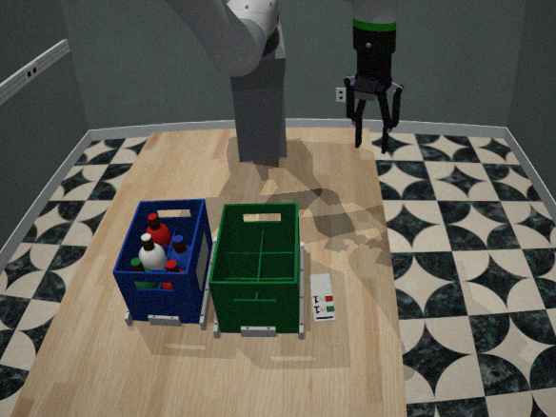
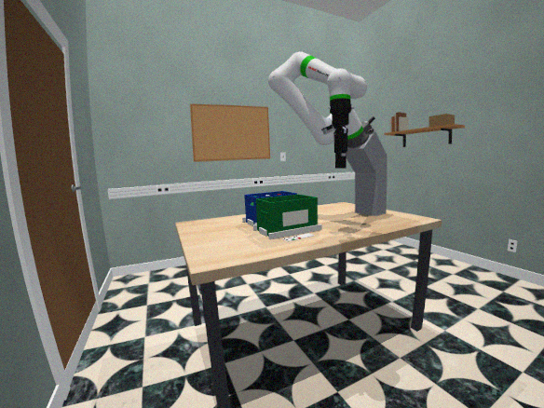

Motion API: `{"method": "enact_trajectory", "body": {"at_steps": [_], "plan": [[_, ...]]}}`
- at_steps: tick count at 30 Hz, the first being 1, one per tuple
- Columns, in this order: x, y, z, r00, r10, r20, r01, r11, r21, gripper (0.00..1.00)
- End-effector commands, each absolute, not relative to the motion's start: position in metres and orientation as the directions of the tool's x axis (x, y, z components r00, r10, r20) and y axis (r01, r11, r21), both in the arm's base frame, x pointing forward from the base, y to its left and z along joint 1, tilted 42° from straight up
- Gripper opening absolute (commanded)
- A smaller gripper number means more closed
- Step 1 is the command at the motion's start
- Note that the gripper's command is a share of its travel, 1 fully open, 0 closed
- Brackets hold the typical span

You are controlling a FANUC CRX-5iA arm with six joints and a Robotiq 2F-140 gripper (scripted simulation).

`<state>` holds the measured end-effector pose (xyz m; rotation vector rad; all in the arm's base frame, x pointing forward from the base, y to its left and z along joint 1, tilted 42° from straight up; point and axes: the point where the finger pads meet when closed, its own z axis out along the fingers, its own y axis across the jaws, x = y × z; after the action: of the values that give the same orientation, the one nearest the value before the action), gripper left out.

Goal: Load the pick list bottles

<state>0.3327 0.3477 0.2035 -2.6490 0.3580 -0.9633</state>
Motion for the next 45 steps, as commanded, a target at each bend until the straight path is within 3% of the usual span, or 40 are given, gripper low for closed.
{"method": "enact_trajectory", "body": {"at_steps": [1, 26, 45], "plan": [[0.355, 0.343, 0.206, 0.766, -0.183, 0.617, -0.013, -0.963, -0.269, 0.44], [0.454, 0.31, 0.218, 0.601, 0.465, 0.65, 0.472, -0.863, 0.182, 0.44], [0.534, 0.283, 0.227, 0.241, 0.864, 0.442, 0.726, -0.463, 0.508, 0.44]]}}
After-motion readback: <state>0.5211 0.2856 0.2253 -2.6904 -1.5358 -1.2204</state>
